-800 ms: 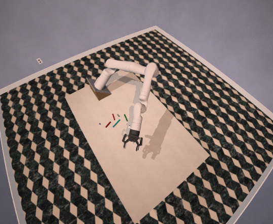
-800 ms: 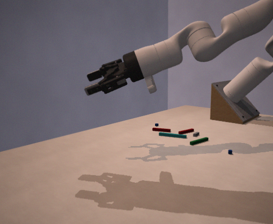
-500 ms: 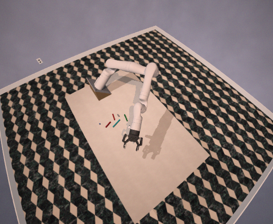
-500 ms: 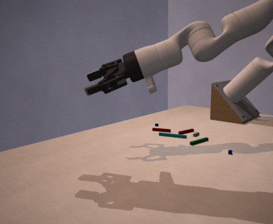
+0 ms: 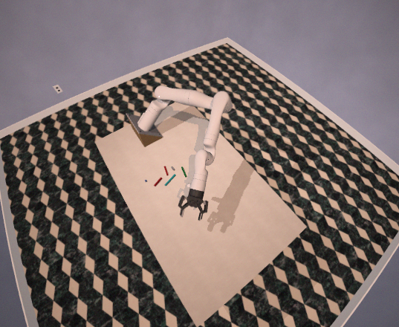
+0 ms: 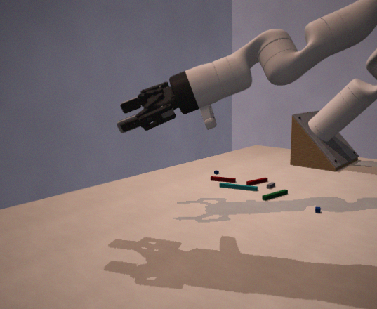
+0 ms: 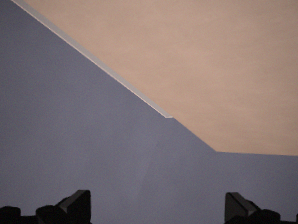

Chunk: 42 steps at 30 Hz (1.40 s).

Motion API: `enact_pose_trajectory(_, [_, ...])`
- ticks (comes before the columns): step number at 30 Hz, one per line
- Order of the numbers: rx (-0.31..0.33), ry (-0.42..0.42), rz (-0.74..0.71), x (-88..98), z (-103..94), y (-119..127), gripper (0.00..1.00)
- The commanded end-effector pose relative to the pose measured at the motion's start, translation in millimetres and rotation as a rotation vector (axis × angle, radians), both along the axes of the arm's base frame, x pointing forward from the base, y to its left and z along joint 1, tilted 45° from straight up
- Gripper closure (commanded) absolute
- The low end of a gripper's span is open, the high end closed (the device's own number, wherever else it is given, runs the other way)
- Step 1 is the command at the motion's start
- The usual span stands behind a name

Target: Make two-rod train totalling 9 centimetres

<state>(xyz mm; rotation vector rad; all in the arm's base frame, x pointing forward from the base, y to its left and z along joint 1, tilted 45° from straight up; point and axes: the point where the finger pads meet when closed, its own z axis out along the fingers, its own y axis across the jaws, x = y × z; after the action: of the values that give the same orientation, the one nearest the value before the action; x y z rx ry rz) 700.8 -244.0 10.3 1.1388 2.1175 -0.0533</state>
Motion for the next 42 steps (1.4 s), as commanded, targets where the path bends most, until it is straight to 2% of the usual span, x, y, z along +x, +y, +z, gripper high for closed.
enact_pose_trajectory(1, [0.008, 0.010, -0.008, -4.2, -3.2, -4.5, 0.00])
enact_pose_trajectory(8, [0.077, 0.097, -0.025, -31.7, -32.6, -10.8, 0.00])
enact_pose_trajectory(10, [0.077, 0.097, -0.025, -31.7, -32.6, -10.8, 0.00])
enact_pose_trajectory(13, [0.130, 0.155, -0.033, -51.5, -50.8, -12.7, 0.00])
enact_pose_trajectory(20, [0.309, 0.314, -0.039, -110.6, -91.2, -7.4, 0.00])
enact_pose_trajectory(25, [0.476, 0.416, -0.018, -155.1, -105.0, 6.2, 0.00])
enact_pose_trajectory(27, [0.476, 0.416, -0.018, -155.1, -105.0, 6.2, 0.00])
enact_pose_trajectory(33, [0.688, 0.495, 0.044, -201.0, -96.0, 26.0, 0.00])
enact_pose_trajectory(38, [0.846, 0.518, 0.119, -230.7, -71.3, 37.7, 0.00])
enact_pose_trajectory(42, [0.946, 0.515, 0.182, -249.7, -46.9, 42.0, 0.00])
